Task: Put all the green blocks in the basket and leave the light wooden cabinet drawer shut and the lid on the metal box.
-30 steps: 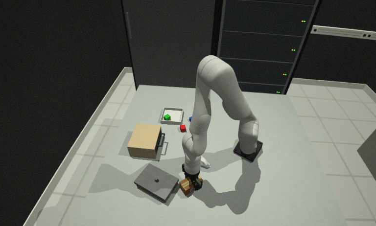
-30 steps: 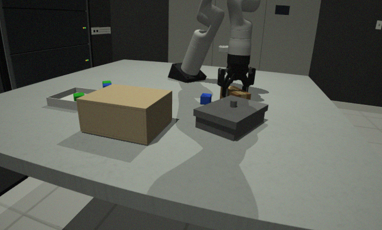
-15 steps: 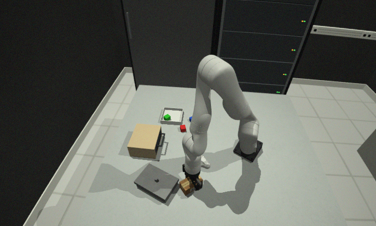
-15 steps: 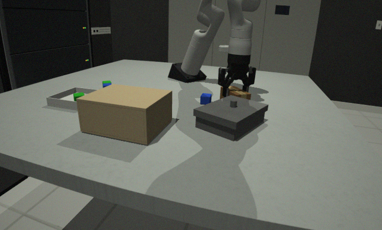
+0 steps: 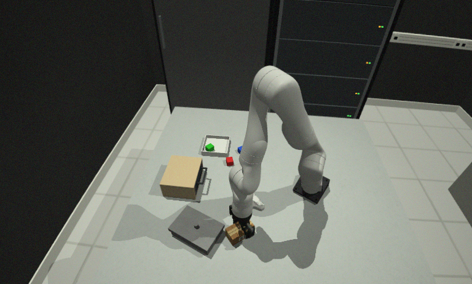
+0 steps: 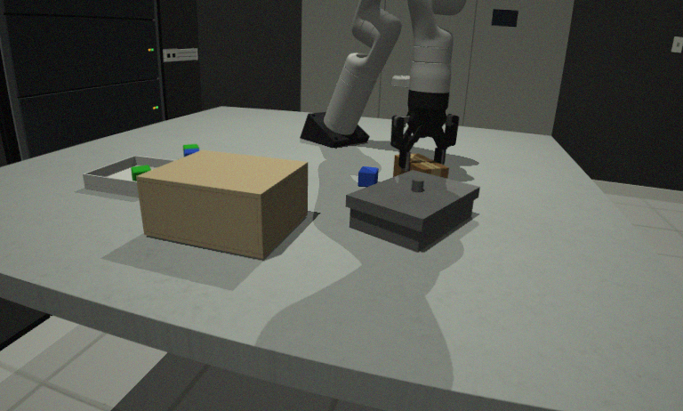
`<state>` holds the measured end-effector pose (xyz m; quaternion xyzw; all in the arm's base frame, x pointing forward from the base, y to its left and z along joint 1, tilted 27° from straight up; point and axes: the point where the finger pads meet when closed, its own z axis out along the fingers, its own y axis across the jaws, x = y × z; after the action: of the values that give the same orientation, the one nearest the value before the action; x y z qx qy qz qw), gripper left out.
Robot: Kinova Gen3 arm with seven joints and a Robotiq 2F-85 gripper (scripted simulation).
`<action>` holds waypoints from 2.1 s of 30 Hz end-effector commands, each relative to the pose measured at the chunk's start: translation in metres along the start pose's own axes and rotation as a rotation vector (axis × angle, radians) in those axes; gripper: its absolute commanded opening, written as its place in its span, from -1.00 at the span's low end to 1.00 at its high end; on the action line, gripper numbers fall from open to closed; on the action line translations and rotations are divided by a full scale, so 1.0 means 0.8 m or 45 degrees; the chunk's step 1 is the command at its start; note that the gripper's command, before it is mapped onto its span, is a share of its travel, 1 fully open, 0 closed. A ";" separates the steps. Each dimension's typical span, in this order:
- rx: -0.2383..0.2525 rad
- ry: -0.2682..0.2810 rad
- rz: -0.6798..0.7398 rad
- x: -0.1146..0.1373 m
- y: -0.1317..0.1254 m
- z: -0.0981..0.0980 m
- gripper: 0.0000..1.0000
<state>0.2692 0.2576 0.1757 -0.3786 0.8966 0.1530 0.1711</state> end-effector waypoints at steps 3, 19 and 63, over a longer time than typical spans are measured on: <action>0.008 -0.003 0.013 -0.001 -0.007 -0.011 0.67; 0.003 -0.003 0.005 -0.002 -0.003 -0.039 0.67; 0.003 -0.009 0.009 -0.003 -0.004 -0.120 0.67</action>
<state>0.2569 0.2176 0.2542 -0.3698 0.8999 0.1566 0.1700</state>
